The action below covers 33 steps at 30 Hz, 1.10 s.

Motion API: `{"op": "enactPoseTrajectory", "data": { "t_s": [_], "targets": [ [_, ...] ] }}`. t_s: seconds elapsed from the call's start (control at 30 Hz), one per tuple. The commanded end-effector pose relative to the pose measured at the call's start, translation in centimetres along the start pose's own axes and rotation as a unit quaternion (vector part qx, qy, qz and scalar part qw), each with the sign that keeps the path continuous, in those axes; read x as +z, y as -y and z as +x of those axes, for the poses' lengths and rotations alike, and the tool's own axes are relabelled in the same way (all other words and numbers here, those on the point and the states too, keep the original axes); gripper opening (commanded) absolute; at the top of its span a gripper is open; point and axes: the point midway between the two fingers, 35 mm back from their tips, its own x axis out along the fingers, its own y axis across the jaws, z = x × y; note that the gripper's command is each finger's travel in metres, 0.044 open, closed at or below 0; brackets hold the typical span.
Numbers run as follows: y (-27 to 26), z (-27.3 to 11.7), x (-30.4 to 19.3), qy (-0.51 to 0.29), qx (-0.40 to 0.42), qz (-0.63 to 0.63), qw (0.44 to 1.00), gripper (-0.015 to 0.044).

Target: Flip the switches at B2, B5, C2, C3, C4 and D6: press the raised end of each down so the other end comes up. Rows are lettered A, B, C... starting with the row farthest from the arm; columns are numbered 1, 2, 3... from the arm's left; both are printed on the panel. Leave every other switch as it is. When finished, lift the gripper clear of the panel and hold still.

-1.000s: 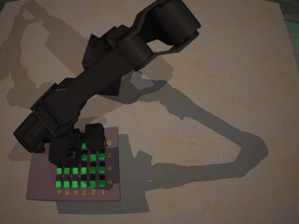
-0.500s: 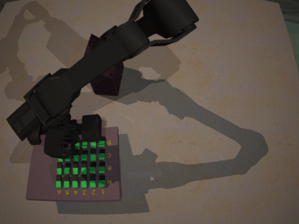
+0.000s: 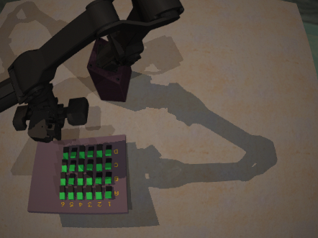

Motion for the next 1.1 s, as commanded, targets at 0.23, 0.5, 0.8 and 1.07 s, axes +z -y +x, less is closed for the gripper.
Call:
{"op": "enactPoseTrajectory", "data": {
  "t_s": [0.23,0.5,0.8,1.07],
  "targets": [
    [0.9,3.0,-1.9,0.009,0.005,-0.002,1.000,0.0000],
    [0.8,3.8,-2.0,0.012,0.006,-0.002,1.000,0.0000],
    [0.8,5.0,-2.0,0.012,0.006,-0.002,1.000,0.0000],
    [0.8,6.1,-2.0,0.012,0.006,-0.002,1.000,0.0000]
  ]
}}
